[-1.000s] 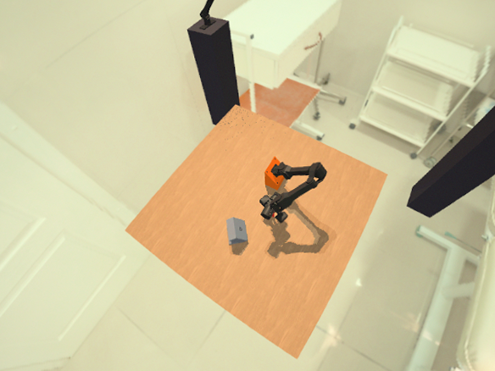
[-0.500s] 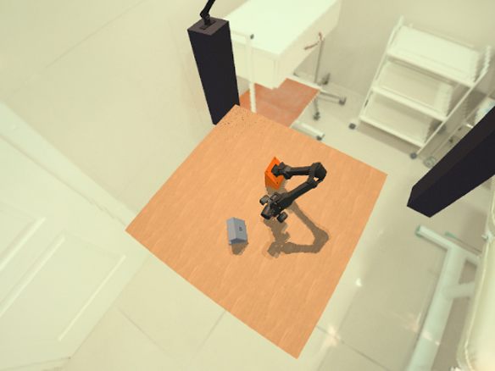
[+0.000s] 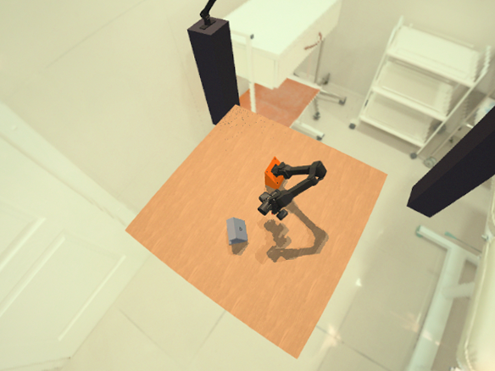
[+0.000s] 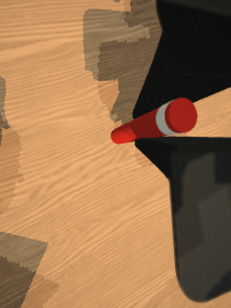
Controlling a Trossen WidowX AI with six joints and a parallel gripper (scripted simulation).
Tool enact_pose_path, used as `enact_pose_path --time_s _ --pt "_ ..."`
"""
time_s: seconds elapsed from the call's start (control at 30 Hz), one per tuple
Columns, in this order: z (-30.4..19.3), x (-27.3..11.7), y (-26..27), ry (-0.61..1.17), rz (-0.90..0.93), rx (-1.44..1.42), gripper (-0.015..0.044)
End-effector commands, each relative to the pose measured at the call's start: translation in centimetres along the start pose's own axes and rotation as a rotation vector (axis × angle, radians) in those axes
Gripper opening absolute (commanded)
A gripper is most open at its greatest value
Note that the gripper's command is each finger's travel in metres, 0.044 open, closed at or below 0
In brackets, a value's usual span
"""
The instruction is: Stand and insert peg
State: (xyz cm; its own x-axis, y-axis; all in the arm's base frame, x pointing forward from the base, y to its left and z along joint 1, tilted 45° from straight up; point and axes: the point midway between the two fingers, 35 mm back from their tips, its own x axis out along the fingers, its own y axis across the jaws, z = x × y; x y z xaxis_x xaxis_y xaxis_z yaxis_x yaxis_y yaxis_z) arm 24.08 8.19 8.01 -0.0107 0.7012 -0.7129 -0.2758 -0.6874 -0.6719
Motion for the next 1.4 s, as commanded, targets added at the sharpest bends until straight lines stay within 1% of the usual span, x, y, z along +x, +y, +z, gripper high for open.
enact_pose_path --time_s 0.0,0.2,0.7,1.37 --pt "-0.1 -1.5 0.0 0.012 0.005 -0.009 0.0000" --pt "0.0 -3.5 0.0 0.016 0.005 -0.011 0.0000" --pt "-1.0 -2.8 0.9 0.062 0.135 -0.090 0.0000" --pt "-3.2 -2.2 1.6 0.170 0.325 -0.207 0.0000"
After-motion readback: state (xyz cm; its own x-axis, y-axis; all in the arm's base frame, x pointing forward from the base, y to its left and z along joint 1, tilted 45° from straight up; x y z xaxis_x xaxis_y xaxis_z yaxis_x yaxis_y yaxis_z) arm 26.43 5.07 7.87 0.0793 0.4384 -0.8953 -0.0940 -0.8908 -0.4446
